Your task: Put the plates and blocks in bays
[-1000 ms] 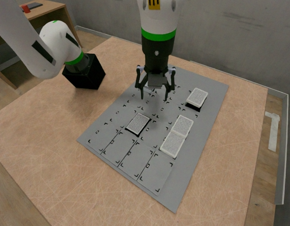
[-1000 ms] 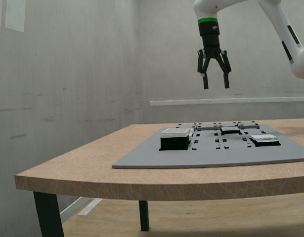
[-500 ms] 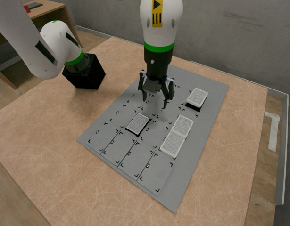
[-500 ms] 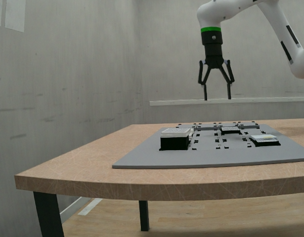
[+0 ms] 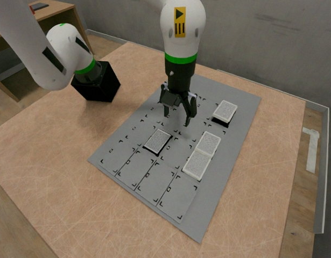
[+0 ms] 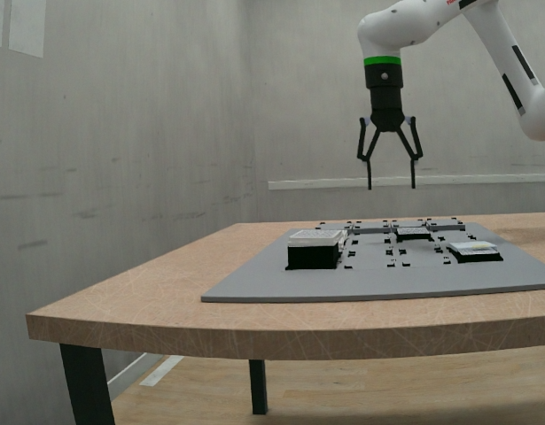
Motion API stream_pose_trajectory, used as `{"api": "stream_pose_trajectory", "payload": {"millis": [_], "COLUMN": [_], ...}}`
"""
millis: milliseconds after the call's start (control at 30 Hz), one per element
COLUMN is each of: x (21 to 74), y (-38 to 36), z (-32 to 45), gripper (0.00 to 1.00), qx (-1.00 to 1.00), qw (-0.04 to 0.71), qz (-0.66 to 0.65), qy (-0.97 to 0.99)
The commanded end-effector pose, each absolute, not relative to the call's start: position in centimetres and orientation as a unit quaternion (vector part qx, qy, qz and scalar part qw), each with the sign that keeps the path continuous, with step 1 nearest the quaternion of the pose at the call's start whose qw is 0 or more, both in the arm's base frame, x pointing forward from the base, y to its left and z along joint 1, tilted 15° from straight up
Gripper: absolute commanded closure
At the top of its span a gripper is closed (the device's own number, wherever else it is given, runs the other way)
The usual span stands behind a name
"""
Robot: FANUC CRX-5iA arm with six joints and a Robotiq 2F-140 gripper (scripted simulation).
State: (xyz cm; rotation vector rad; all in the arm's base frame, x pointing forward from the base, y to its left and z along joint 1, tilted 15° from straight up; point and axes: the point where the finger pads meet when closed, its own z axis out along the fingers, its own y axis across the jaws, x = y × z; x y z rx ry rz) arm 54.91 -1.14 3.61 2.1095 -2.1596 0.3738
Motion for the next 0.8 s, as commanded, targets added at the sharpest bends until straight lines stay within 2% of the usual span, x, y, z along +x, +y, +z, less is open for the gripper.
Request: {"api": "stream_pose_trajectory", "payload": {"millis": [0,200,233,767], "x": [55.0,55.0,54.7,51.3], "y": [-1.1,-1.1,-0.8,3.4], "z": [3.7,3.7,3.6,2.1], "gripper": [0.30,0.30,0.00,0.00], "qx": [0.693,0.693,0.693,0.693], "qw": [0.049,0.049,0.049,0.049], "qz": [0.123,0.123,0.123,0.123], "qy": [-0.709,-0.709,-0.709,-0.709]}}
